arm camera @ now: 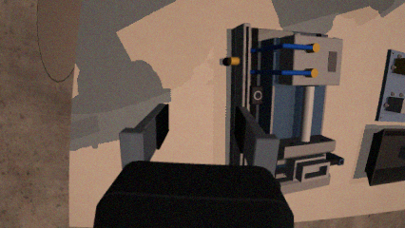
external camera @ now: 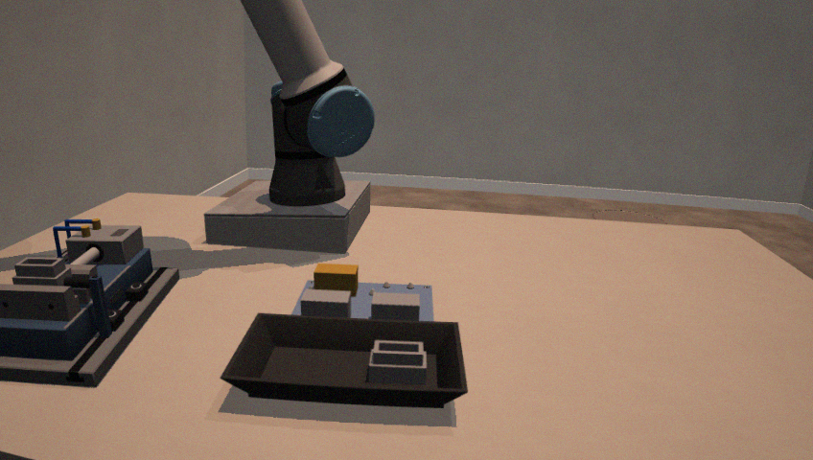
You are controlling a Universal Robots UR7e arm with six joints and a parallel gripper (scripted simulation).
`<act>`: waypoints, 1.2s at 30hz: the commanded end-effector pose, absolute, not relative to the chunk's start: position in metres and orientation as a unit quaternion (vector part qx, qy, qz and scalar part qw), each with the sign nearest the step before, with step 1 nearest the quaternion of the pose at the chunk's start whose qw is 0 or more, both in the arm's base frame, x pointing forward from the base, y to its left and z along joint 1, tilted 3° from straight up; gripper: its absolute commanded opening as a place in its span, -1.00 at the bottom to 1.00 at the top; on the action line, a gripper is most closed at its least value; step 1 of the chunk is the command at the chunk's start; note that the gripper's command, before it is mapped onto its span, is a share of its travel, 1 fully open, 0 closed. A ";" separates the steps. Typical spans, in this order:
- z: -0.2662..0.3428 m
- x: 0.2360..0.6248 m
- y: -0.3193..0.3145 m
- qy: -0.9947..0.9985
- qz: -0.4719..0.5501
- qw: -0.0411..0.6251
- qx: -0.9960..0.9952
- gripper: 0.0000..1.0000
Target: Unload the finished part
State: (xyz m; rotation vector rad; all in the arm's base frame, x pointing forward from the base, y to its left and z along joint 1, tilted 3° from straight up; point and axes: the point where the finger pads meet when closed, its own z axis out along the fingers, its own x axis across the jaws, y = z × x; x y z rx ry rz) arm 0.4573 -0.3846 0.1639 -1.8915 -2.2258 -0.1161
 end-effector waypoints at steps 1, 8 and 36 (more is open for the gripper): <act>0.165 0.457 -0.385 -0.757 -0.039 0.108 -0.643 1.00; 0.165 0.457 -0.385 -0.757 -0.039 0.108 -0.643 1.00; 0.159 0.481 -0.341 -0.861 -0.032 0.081 -0.501 1.00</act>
